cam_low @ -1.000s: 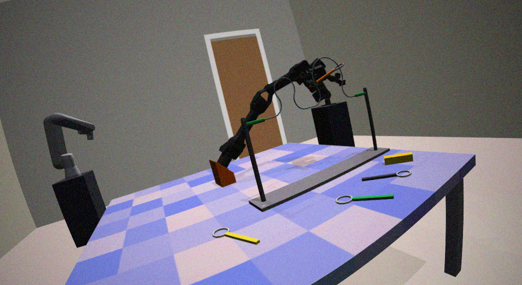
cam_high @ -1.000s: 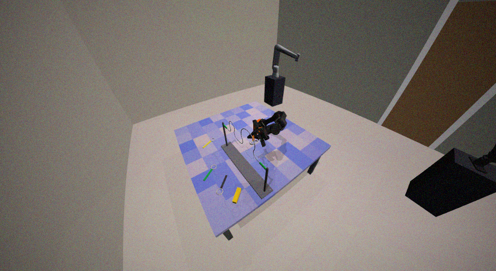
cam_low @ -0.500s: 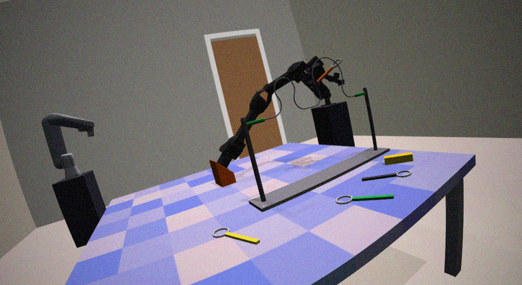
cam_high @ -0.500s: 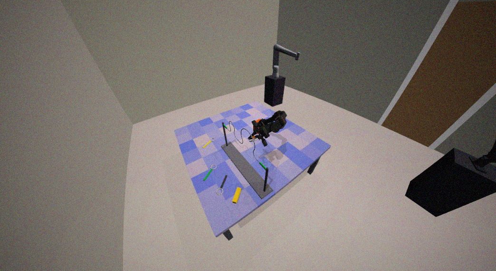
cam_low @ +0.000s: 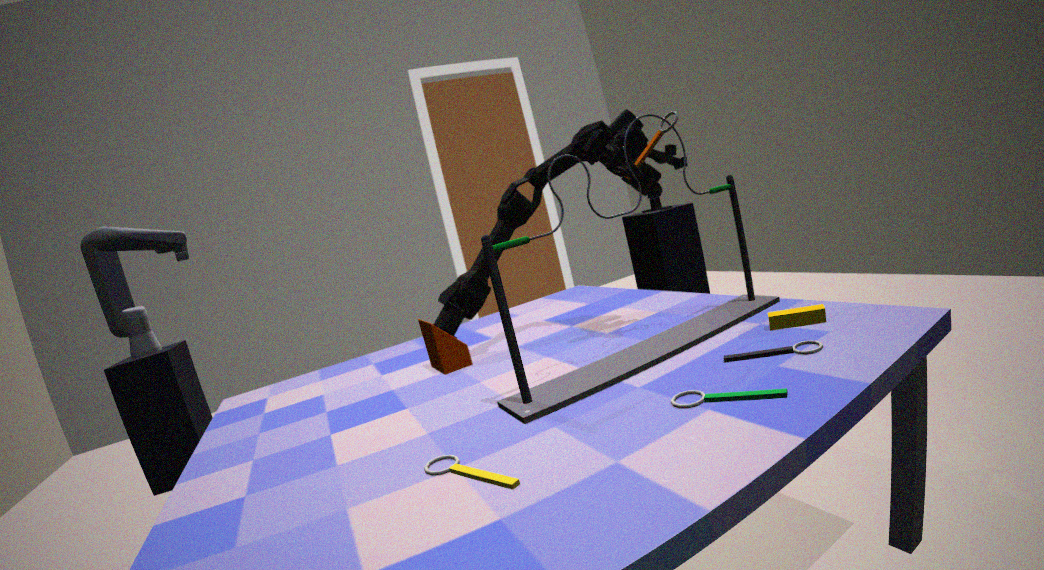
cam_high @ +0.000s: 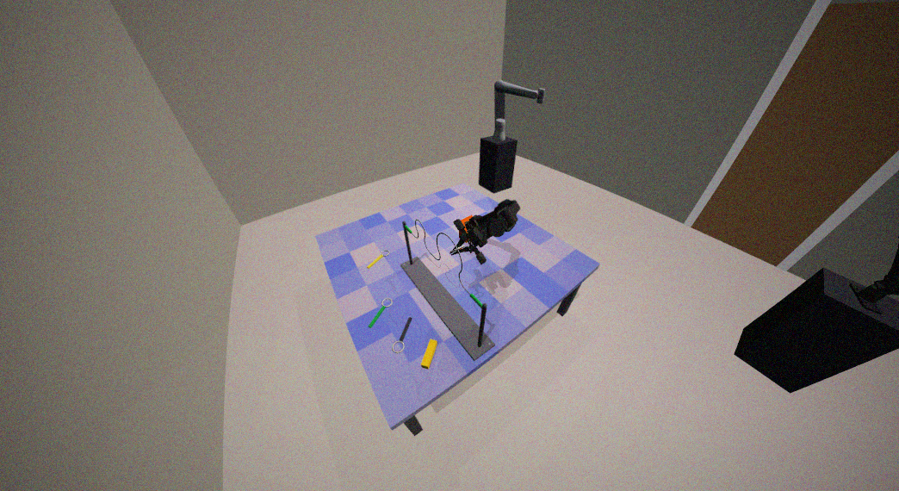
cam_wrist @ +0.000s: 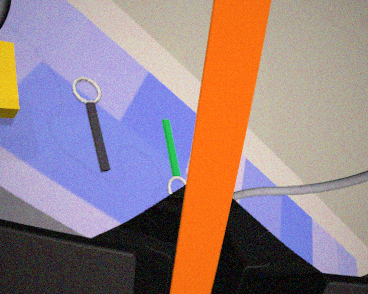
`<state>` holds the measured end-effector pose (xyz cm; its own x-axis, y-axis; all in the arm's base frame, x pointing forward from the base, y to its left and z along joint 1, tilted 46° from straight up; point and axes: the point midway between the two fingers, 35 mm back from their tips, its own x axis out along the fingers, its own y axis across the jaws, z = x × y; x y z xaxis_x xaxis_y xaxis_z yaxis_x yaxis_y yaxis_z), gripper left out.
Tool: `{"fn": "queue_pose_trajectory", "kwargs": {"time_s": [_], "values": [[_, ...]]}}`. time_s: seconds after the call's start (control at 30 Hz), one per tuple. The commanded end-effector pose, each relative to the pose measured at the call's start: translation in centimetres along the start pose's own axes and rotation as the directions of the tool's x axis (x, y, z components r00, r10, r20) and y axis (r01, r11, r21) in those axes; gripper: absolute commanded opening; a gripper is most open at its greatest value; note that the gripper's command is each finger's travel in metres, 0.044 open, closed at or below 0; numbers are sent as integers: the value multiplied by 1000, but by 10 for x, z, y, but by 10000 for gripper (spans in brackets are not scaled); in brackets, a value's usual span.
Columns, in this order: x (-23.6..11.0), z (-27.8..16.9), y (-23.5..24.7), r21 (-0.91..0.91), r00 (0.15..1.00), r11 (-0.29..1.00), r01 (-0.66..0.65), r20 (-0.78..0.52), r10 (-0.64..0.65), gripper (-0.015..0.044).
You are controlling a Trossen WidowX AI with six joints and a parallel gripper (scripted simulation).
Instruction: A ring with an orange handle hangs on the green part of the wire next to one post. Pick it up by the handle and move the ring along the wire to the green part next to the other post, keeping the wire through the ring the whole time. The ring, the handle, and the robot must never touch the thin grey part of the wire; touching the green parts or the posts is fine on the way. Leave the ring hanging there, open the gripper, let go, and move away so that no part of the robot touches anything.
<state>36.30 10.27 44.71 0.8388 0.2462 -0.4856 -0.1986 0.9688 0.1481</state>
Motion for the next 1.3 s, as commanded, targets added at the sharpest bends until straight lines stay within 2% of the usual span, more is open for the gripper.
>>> {"fn": "queue_pose_trajectory", "kwargs": {"time_s": [0.0, 0.63, 1.27], "values": [[0, -1, 1, 52, 1000, 998, -30, 4, 30, -150], [1, 0, 9, 257, 987, 953, -157, 50, 150, -150], [0, 2, 17, 444, 961, 852, -277, 119, 251, -150]]}}
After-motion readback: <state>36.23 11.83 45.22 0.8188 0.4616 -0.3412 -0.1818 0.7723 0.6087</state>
